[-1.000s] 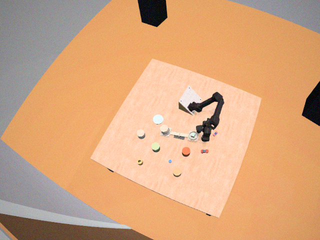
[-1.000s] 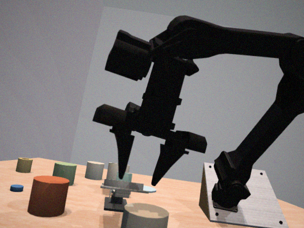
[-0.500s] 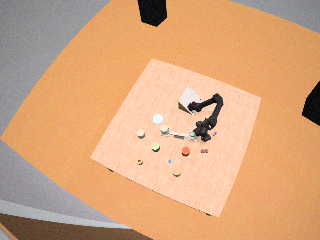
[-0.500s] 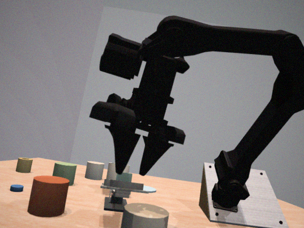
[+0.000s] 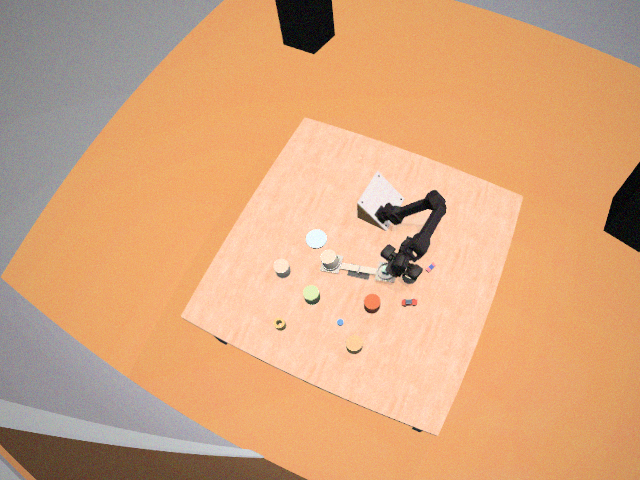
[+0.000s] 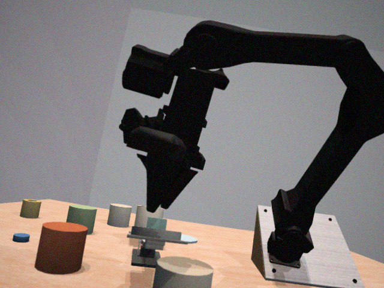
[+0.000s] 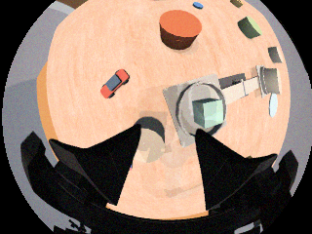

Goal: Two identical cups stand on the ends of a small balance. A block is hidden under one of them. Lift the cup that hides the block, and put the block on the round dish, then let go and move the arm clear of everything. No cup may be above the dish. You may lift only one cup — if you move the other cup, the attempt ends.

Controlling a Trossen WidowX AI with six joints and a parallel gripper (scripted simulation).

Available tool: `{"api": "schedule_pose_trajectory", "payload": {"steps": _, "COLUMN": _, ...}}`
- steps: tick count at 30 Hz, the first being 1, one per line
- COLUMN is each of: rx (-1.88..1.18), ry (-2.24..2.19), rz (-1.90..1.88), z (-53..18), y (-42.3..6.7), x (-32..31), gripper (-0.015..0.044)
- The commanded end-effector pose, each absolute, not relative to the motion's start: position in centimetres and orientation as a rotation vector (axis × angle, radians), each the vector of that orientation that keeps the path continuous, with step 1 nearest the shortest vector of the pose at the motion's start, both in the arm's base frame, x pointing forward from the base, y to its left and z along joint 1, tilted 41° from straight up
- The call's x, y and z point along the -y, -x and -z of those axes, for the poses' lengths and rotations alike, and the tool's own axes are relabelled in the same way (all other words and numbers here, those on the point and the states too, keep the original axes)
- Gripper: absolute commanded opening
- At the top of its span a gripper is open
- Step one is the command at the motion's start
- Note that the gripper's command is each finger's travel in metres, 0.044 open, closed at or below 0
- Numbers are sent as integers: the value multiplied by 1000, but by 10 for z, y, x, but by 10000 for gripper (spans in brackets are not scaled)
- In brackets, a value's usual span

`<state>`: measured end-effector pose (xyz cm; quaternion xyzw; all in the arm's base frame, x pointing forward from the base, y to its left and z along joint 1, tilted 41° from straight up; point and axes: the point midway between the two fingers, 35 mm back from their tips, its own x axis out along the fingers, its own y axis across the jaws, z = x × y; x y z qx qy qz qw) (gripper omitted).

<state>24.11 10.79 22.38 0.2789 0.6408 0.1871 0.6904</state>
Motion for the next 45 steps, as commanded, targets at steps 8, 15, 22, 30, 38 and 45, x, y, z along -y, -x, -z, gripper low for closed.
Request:
{"api": "schedule_pose_trajectory", "payload": {"steps": 8, "rx": -1340, "ry": -328, "rz": -665, "z": -217, "y": -246, "x": -97, "gripper": 260}}
{"api": "schedule_pose_trajectory", "payload": {"steps": 15, "rx": -1262, "ry": -135, "rz": -830, "z": -213, "y": -248, "x": -90, "gripper": 260}}
{"api": "schedule_pose_trajectory", "payload": {"steps": 22, "rx": -1166, "ry": 55, "rz": -991, "z": -209, "y": -250, "x": -84, "gripper": 260}}
{"api": "schedule_pose_trajectory", "payload": {"steps": 30, "rx": -1033, "ry": 265, "rz": -1168, "z": -205, "y": -252, "x": -77, "gripper": 260}}
{"api": "schedule_pose_trajectory", "payload": {"steps": 38, "rx": -876, "ry": 468, "rz": -1333, "z": -201, "y": -253, "x": -70, "gripper": 260}}
{"api": "schedule_pose_trajectory", "payload": {"steps": 45, "rx": -717, "ry": 640, "rz": -1465, "z": -198, "y": -255, "x": -64, "gripper": 260}}
